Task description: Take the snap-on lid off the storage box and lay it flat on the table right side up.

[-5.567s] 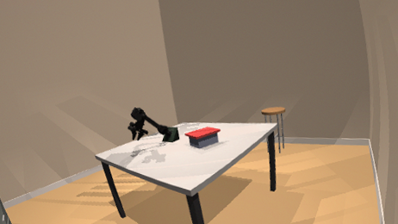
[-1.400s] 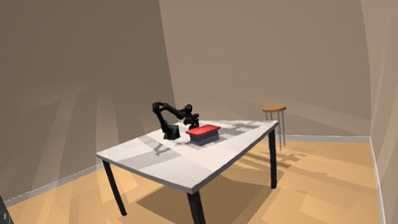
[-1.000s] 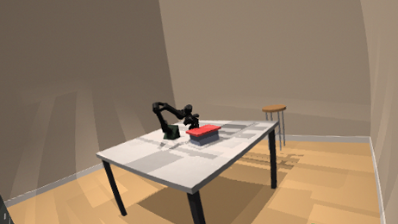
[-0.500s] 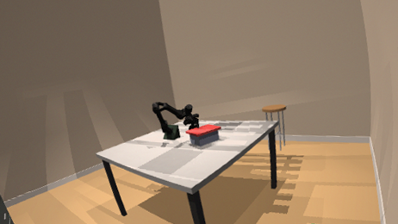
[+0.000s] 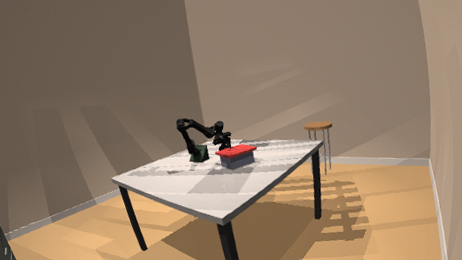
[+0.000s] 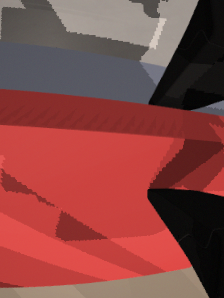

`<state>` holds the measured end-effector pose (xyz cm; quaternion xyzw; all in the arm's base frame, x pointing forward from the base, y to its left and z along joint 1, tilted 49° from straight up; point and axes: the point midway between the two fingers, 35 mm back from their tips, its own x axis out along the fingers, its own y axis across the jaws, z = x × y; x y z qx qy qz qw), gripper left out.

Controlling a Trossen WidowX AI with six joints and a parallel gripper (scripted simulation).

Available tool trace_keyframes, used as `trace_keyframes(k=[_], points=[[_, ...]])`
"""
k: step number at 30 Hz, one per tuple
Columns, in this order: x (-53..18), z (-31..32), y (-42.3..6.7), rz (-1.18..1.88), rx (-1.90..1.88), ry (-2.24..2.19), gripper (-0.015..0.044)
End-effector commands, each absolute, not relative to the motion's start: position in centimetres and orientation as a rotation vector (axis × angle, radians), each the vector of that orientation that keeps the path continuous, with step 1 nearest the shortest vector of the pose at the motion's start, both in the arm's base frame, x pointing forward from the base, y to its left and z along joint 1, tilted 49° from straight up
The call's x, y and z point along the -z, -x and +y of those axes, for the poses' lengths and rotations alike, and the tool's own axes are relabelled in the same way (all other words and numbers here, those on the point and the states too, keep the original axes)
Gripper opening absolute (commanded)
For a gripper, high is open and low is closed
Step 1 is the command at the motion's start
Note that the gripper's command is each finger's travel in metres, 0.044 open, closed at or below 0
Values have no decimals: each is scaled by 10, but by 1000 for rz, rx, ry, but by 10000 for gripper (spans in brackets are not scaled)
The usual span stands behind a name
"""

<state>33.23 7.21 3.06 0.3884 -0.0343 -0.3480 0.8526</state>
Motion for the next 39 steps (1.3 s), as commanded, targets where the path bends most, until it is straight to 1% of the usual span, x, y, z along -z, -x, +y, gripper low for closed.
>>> trace_keyframes(k=[1,39], points=[[-32,75,-332,-76,727,-817,0],[-37,81,-330,-76,727,-817,0]])
